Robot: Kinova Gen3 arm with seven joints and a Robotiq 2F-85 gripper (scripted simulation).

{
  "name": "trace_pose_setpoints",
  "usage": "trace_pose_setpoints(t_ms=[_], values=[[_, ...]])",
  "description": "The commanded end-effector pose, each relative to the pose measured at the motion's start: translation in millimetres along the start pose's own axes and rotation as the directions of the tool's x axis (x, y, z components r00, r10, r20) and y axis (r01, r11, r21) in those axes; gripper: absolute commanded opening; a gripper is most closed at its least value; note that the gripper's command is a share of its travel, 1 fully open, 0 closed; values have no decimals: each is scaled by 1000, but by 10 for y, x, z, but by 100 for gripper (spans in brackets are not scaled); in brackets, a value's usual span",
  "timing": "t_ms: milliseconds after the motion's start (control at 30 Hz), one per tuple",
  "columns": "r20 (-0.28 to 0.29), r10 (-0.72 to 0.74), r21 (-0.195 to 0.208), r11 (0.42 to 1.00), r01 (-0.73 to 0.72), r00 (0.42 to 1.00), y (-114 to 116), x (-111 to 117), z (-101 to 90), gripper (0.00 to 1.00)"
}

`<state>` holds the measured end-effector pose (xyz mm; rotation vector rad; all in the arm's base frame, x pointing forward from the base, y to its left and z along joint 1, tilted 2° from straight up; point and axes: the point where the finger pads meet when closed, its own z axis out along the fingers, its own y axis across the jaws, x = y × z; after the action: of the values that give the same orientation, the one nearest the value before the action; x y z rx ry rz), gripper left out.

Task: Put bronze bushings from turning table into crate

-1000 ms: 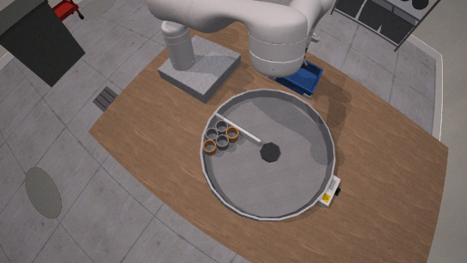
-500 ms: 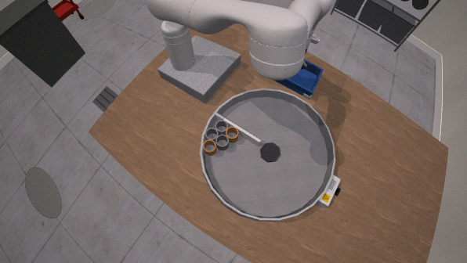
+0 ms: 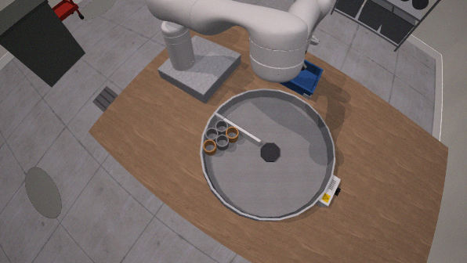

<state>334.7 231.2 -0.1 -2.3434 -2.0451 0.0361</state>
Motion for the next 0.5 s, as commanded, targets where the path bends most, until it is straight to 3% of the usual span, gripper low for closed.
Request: trace_pose_setpoints(t_ms=[0,467], values=[[-2,3,-1,1000,-3,1000,-2,9,5,0],[-7,12,-2,1000,-12,1000,-26,32,48,0]])
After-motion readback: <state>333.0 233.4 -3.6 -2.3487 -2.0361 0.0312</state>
